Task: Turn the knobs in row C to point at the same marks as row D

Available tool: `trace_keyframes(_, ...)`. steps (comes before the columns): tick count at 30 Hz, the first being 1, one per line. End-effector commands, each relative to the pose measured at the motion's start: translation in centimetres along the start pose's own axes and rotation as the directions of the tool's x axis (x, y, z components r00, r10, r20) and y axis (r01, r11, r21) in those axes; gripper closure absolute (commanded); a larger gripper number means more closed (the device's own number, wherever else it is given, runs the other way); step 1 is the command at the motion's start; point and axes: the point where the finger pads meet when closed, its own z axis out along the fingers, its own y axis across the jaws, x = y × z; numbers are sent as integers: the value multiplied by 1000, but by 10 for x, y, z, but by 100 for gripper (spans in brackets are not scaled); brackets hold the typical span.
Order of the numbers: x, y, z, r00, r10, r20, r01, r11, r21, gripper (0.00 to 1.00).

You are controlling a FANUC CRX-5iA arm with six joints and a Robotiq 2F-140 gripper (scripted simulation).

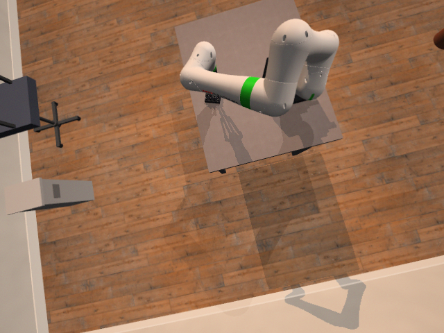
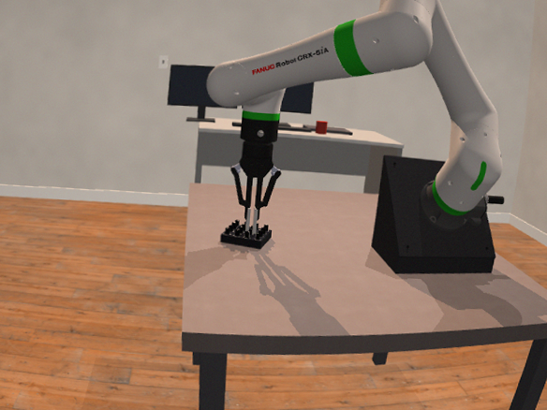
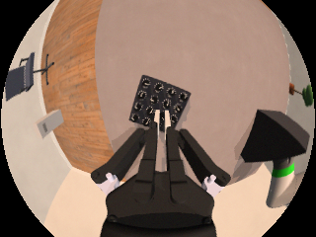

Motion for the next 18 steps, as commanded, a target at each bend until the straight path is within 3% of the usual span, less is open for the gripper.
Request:
trace_keyframes(1, 0, 0, 0, 1000, 0, 0, 0, 1000, 0, 95)
trace_keyframes(3, 0, 0, 0, 1000, 0, 0, 0, 1000, 0, 95)
trace_keyframes(4, 0, 0, 0, 1000, 0, 0, 0, 1000, 0, 88)
trace_keyframes(18, 0, 0, 0, 1000, 0, 0, 0, 1000, 0, 88)
